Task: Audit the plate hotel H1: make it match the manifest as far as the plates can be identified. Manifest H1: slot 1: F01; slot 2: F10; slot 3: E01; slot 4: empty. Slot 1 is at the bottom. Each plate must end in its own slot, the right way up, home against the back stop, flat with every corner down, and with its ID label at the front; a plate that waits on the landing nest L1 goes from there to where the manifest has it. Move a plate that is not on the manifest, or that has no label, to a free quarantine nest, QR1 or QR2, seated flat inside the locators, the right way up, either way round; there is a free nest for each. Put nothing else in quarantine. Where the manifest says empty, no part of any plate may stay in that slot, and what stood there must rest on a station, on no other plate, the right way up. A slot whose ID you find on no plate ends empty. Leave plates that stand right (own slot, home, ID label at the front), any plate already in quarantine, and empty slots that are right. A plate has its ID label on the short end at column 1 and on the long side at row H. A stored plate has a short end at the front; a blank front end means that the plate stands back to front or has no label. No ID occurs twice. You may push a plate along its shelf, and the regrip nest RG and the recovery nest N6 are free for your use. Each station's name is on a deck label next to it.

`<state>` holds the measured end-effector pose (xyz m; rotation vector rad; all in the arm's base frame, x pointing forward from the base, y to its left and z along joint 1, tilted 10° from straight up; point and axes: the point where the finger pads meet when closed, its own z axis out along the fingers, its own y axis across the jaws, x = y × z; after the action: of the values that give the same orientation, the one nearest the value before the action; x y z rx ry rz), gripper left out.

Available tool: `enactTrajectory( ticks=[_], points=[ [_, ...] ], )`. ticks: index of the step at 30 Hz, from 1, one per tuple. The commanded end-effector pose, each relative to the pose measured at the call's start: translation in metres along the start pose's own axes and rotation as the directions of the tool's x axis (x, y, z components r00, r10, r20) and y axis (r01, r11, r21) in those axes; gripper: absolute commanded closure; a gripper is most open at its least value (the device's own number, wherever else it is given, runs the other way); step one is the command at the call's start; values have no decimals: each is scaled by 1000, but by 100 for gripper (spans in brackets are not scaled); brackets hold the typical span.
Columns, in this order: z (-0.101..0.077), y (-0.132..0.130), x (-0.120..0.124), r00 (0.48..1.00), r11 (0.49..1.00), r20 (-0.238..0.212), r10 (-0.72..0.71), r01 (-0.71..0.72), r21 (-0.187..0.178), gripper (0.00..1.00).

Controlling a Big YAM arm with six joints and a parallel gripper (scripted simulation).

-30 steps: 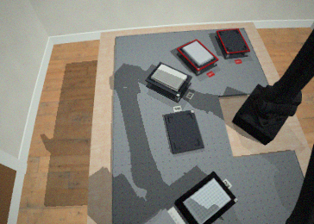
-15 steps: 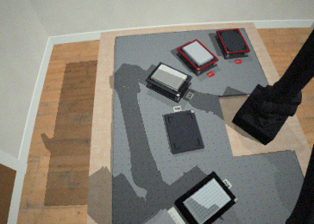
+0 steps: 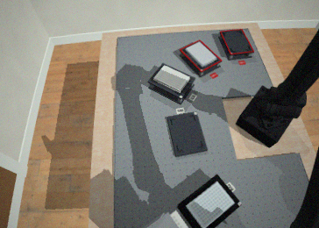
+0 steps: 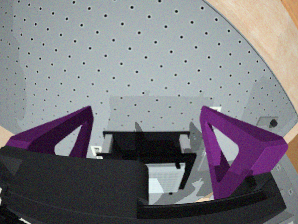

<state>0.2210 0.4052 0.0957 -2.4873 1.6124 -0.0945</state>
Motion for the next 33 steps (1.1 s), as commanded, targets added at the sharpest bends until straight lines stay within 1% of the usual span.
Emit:
enactTrajectory(
  ticks=[1, 28, 29, 30, 31, 33],
  points=[
    [-10, -12, -7, 1000, 1000, 27, 5, -6, 30, 0],
    [-10, -12, -7, 1000, 1000, 27, 5, -6, 30, 0],
    [3, -6, 3, 1000, 1000, 8, 7, -7, 7, 0],
    [-6, -5, 5, 1000, 1000, 10, 9, -9, 9, 0],
    [-17, -8, 4, 1000, 1000, 18, 11, -11, 20, 0],
    [-30, -18, -3, 999, 999, 37, 14, -16, 43, 0]
  ],
)
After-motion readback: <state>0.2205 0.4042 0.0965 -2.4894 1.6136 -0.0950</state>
